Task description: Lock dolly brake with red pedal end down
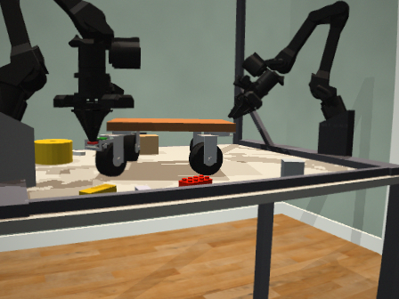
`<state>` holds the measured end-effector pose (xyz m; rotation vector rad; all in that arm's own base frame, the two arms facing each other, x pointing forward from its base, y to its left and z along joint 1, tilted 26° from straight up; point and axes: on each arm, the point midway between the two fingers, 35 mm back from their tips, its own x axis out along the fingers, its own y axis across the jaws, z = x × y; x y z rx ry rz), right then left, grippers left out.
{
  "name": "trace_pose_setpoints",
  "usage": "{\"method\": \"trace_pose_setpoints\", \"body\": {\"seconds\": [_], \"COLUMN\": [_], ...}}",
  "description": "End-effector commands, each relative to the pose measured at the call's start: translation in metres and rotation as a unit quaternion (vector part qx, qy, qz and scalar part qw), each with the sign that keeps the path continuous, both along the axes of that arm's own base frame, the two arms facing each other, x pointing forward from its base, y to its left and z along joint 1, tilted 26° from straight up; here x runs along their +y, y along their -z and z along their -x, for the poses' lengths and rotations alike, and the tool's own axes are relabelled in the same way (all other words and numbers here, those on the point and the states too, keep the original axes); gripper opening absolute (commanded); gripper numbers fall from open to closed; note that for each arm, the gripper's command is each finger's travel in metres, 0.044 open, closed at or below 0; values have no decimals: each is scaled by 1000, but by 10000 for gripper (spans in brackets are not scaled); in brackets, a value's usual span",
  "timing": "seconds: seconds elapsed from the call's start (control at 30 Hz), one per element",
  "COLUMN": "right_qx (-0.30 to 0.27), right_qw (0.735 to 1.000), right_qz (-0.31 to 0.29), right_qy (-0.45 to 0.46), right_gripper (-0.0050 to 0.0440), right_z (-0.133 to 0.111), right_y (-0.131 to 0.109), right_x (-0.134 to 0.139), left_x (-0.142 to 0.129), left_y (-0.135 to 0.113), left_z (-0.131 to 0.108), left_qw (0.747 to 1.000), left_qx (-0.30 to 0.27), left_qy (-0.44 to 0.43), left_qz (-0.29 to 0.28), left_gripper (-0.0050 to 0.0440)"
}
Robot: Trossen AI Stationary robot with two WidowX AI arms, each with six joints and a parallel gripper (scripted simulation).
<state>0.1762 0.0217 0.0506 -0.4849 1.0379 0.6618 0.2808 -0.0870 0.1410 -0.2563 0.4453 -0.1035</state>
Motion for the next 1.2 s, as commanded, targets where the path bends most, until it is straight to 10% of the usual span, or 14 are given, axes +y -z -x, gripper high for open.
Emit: {"method": "trace_pose_setpoints", "body": {"seconds": [0.0,0.57,0.9,1.17], "right_qx": [3,3,-30,-19], "right_qw": [1000,1000,1000,1000], "right_qz": [0,-1,9,10], "right_qy": [0,-1,-1,1], "right_gripper": [-50,-50,-50,-50], "right_z": [0,0,8,0], "right_y": [3,5,-63,-37], "right_x": [1,2,-20,-13], "left_x": [0,0,0,0], "left_y": [-6,-6,-6,-6], "left_z": [0,0,0,0], "left_qw": [1000,1000,1000,1000], "left_qx": [-9,-9,-9,-9], "left_qy": [0,0,0,0], "left_qz": [1,1,1,1], "left_gripper": [440,440,440,440]}}
